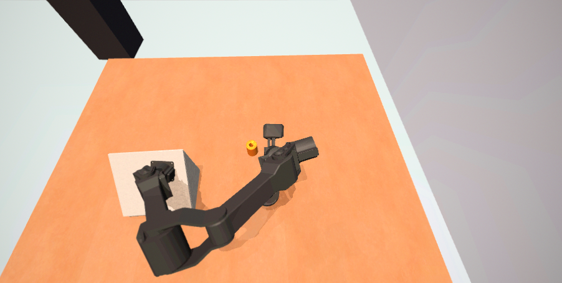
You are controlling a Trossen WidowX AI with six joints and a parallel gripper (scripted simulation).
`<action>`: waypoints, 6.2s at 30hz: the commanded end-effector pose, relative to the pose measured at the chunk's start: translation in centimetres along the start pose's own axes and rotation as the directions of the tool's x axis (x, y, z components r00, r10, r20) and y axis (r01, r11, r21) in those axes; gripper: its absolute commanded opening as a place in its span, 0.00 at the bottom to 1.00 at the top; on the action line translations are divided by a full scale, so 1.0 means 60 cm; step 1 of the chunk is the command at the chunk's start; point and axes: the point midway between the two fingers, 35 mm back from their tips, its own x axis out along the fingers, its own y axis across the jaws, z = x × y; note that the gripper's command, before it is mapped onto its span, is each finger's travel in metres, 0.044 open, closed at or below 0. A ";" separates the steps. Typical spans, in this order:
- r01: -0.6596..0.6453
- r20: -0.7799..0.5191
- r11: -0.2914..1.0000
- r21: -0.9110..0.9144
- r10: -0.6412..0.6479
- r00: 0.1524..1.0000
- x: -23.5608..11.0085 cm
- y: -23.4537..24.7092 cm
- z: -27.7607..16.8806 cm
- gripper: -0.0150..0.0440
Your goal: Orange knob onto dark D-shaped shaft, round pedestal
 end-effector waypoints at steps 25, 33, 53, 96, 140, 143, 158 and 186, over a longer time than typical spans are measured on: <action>0.456 0.093 0.890 0.014 -0.455 0.885 0.071 0.098 -0.118 1.00; 0.457 0.093 0.889 0.014 -0.456 0.885 0.091 0.083 -0.115 1.00; 0.456 0.094 0.890 0.014 -0.455 0.885 0.134 0.063 -0.109 1.00; 0.460 0.094 0.888 0.015 -0.459 0.884 0.191 0.030 -0.107 0.48; 0.437 0.094 0.899 0.006 -0.436 0.895 -0.032 0.076 -0.086 0.25; 0.435 0.095 0.900 0.005 -0.434 0.896 -0.035 0.062 -0.079 0.25; 0.435 0.098 0.901 0.005 -0.433 0.896 -0.049 -0.009 -0.050 0.25; 0.463 0.094 0.886 0.015 -0.463 0.882 -0.070 -0.143 -0.029 0.25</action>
